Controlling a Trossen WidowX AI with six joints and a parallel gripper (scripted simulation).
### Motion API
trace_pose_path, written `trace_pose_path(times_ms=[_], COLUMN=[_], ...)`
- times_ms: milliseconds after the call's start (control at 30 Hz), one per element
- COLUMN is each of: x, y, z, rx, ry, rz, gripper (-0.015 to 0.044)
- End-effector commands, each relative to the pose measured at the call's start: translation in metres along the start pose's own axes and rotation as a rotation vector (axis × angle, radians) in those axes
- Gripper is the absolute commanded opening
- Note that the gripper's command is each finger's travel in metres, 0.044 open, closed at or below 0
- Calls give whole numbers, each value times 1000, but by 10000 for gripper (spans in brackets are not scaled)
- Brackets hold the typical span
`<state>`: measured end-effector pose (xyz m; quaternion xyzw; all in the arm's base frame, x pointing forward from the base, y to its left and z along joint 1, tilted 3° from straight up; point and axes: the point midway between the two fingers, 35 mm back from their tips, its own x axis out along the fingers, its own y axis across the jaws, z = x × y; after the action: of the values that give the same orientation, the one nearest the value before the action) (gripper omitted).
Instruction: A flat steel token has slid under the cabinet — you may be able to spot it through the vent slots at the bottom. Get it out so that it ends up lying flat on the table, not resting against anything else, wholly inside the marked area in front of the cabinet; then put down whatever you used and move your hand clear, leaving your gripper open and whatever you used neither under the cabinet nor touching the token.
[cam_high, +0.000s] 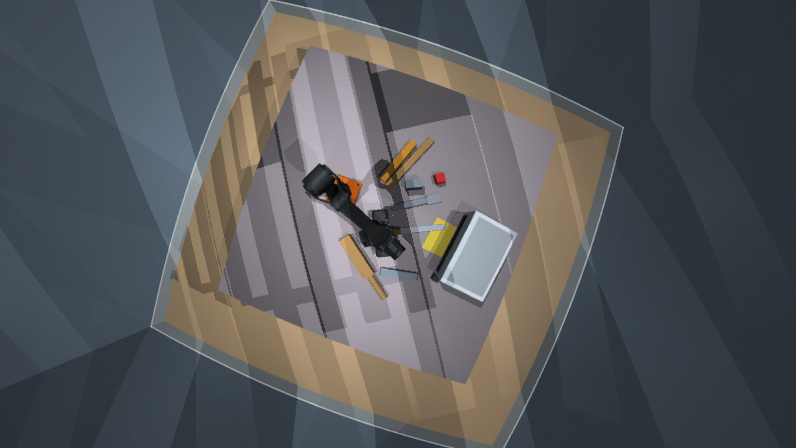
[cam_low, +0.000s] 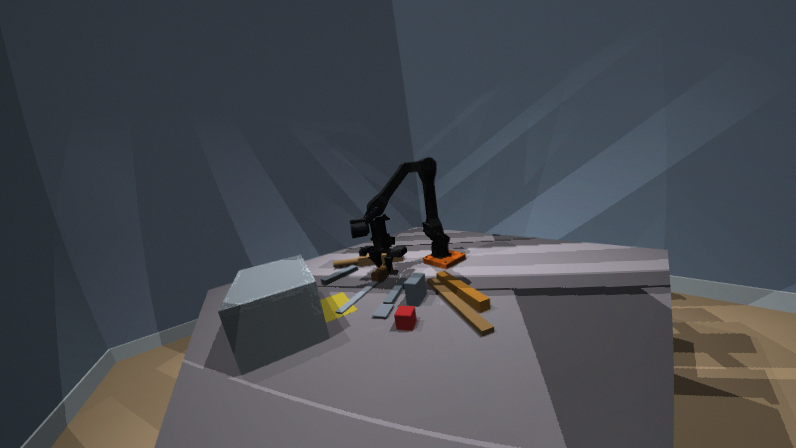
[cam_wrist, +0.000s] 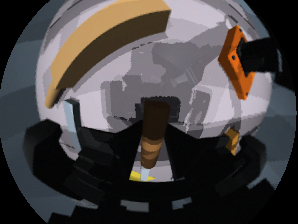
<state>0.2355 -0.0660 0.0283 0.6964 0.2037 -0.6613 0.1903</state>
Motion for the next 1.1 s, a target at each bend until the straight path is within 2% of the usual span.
trace_pose_path(times_ms=[0, 1067], x=[-1, -1], y=[-2, -20], z=[-5, -30], rx=[-5, -17], ry=[4, 5], rz=[0, -1], gripper=[0, 0])
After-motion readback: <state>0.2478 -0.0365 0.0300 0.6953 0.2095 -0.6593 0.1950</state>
